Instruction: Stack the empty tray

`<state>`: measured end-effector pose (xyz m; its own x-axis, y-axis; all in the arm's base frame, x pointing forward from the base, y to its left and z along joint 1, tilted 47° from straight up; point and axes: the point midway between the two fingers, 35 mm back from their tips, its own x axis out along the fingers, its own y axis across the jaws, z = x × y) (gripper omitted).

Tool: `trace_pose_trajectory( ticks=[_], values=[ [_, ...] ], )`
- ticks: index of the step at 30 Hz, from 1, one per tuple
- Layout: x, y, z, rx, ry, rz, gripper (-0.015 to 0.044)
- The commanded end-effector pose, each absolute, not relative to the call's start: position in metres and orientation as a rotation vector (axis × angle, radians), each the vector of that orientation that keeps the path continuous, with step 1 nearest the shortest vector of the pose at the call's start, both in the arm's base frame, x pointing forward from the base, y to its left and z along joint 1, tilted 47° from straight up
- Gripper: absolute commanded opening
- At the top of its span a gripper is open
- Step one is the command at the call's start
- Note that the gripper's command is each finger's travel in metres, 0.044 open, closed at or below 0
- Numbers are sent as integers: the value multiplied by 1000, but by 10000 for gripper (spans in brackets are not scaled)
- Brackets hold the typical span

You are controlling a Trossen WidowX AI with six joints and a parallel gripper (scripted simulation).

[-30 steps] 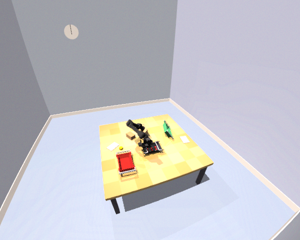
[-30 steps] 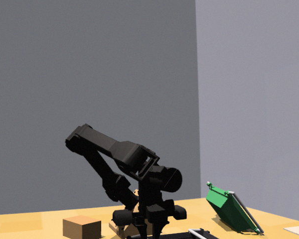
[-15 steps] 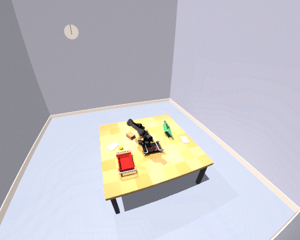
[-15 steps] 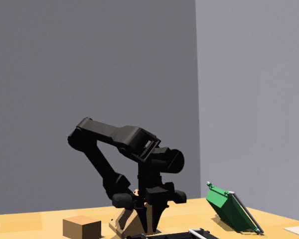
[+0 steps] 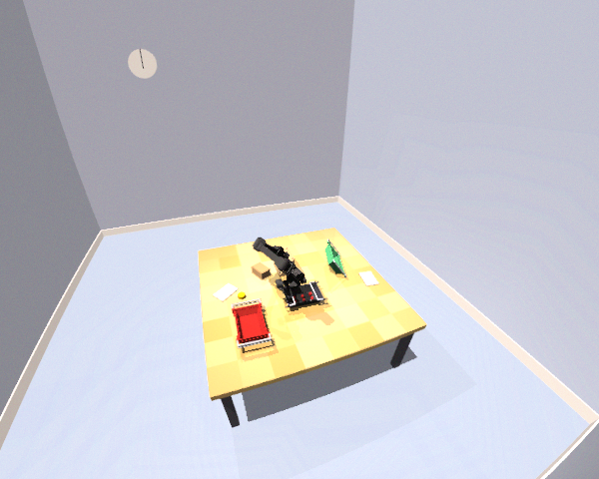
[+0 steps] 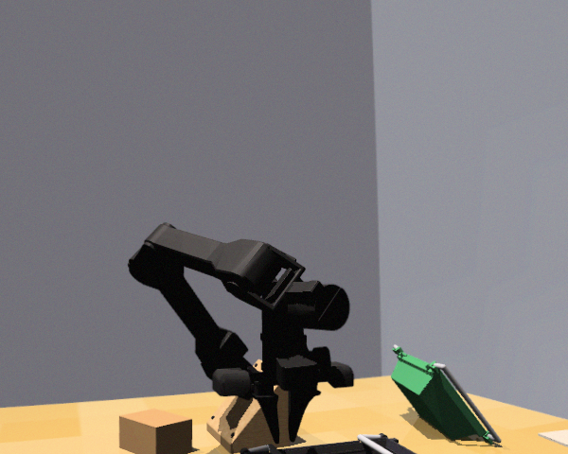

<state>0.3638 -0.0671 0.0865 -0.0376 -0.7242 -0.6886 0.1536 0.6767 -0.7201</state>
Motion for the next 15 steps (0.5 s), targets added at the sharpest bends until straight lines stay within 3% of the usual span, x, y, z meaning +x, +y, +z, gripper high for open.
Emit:
trace_pose_trajectory(
  ticks=[1, 5, 15],
  values=[
    [364, -68, 86, -508, 1449, -757, 90],
    [364, -68, 86, -508, 1449, -757, 0],
    [366, -59, 94, -524, 1456, -742, 0]
  ],
)
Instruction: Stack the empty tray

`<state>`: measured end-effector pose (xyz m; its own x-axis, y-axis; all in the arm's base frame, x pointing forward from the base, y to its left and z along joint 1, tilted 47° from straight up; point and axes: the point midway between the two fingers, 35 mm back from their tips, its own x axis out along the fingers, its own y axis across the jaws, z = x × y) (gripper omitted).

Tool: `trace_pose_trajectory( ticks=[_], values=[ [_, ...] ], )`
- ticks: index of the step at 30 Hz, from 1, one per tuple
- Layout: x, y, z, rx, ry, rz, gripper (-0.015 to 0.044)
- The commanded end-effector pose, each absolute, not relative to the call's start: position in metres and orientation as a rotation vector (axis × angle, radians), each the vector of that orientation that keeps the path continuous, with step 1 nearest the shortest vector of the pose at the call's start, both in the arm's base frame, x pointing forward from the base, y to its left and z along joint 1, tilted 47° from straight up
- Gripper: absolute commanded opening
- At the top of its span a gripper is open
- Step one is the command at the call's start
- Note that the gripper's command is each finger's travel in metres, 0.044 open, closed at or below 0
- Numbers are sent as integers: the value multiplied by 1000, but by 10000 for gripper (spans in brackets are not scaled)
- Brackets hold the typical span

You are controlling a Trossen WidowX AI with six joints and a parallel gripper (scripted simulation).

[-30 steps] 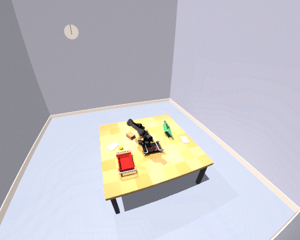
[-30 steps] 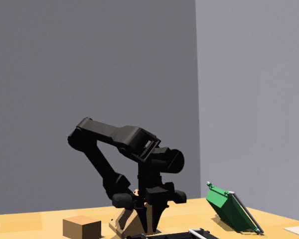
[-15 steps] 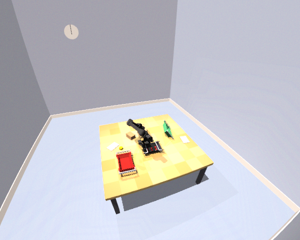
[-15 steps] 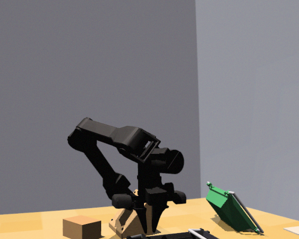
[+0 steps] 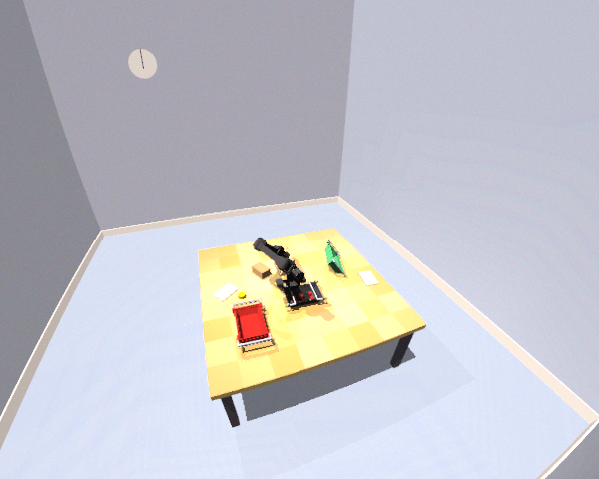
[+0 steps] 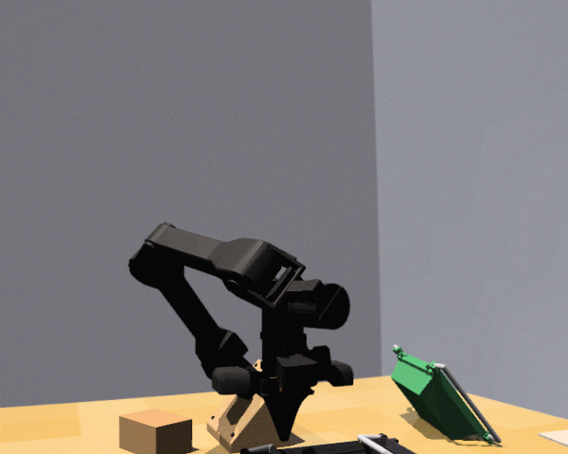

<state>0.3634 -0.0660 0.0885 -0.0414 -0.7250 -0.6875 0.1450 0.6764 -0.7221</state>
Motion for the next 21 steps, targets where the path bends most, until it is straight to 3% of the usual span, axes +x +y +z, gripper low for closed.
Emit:
trace_pose_trajectory(
  ticks=[1, 7, 9, 21],
  values=[
    [367, -52, 99, -535, 1461, -732, 0],
    [367, -7, 142, -620, 1493, -667, 0],
    [371, -16, 119, -574, 1473, -688, 0],
    [354, 165, 7, -416, 1450, -664, 0]
  ],
)
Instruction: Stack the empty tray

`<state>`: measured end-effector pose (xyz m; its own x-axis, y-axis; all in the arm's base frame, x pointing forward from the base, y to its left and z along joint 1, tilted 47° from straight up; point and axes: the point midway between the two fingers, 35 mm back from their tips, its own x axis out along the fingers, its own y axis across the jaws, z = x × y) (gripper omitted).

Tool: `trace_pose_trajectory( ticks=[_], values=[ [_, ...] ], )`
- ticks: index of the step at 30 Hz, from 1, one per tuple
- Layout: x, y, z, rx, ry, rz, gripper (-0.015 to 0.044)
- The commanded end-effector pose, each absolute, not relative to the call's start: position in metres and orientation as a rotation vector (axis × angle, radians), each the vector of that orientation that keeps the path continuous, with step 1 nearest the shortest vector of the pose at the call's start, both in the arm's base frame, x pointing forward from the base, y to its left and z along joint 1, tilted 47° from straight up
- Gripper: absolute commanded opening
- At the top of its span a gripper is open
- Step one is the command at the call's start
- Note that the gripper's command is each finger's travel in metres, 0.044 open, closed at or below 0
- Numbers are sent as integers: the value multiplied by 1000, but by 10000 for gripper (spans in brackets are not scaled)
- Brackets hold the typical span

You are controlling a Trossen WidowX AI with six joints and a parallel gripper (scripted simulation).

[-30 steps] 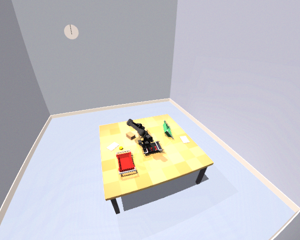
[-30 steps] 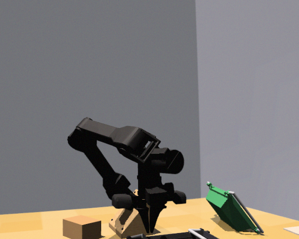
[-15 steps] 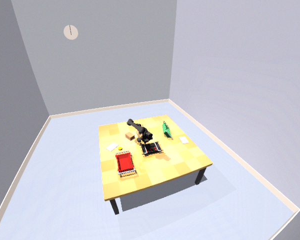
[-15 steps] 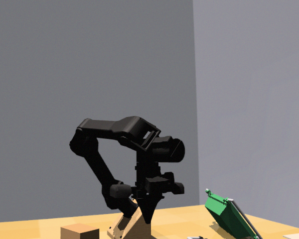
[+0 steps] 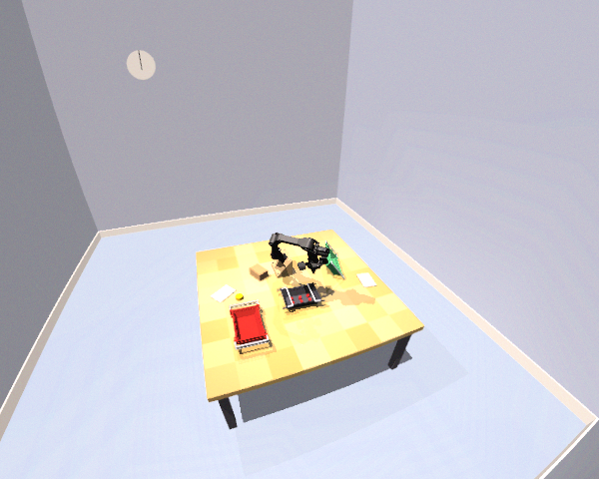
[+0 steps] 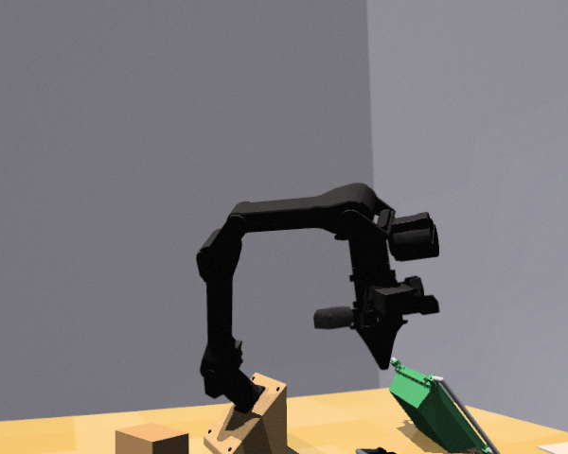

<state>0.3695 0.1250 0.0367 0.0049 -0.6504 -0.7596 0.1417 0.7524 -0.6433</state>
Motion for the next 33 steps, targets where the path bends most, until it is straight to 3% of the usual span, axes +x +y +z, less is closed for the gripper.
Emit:
trace_pose_trajectory(
  ticks=[1, 10, 19, 33],
  values=[
    [347, 179, -3, -406, 1450, -669, 0],
    [260, 279, -91, -340, 1438, -746, 0],
    [144, 323, -172, -309, 1378, -875, 0],
    [136, 319, -183, -309, 1371, -885, 0]
  ],
)
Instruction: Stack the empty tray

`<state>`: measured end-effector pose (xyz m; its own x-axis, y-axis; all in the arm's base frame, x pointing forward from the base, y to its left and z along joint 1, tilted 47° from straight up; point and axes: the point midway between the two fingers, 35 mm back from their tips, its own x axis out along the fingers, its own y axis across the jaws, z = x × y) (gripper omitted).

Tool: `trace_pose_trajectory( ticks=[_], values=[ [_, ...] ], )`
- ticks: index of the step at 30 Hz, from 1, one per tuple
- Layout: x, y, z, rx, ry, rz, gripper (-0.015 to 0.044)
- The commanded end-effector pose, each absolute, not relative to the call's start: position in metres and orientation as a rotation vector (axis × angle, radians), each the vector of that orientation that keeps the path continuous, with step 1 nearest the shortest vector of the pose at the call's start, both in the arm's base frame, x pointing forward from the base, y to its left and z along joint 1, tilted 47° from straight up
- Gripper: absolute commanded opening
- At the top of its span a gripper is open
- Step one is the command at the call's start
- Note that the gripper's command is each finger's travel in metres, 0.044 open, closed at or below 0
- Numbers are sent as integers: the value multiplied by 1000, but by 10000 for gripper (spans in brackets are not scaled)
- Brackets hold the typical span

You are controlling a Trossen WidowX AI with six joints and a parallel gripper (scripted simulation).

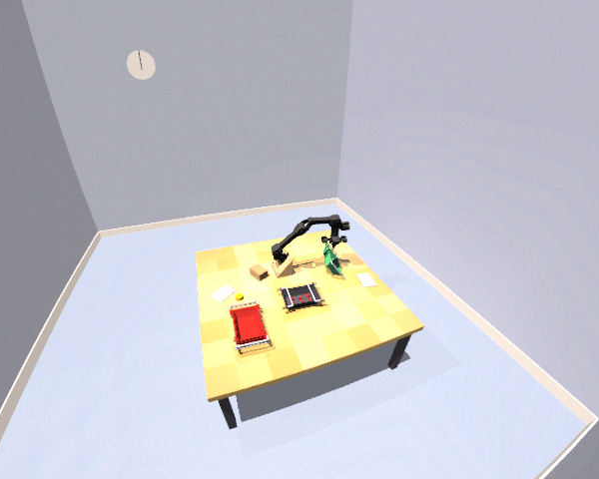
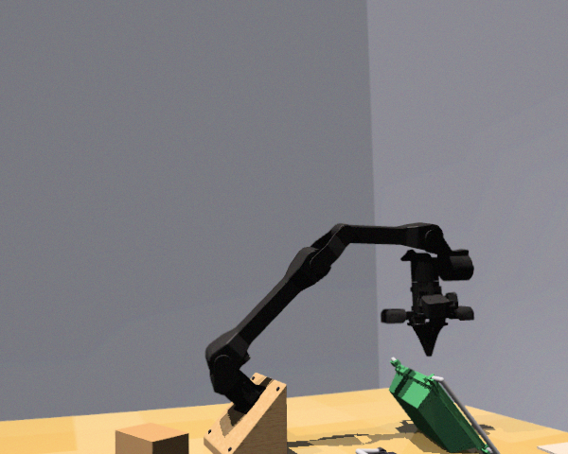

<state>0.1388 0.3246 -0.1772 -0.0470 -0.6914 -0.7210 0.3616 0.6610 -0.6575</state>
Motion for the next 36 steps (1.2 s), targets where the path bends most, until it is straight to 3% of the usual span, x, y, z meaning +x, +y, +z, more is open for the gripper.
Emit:
trace_pose_trajectory(
  ticks=[1, 36],
  values=[
    [136, 318, -185, -309, 1371, -885, 0],
    [128, 278, -201, -313, 1370, -889, 0]
  ],
)
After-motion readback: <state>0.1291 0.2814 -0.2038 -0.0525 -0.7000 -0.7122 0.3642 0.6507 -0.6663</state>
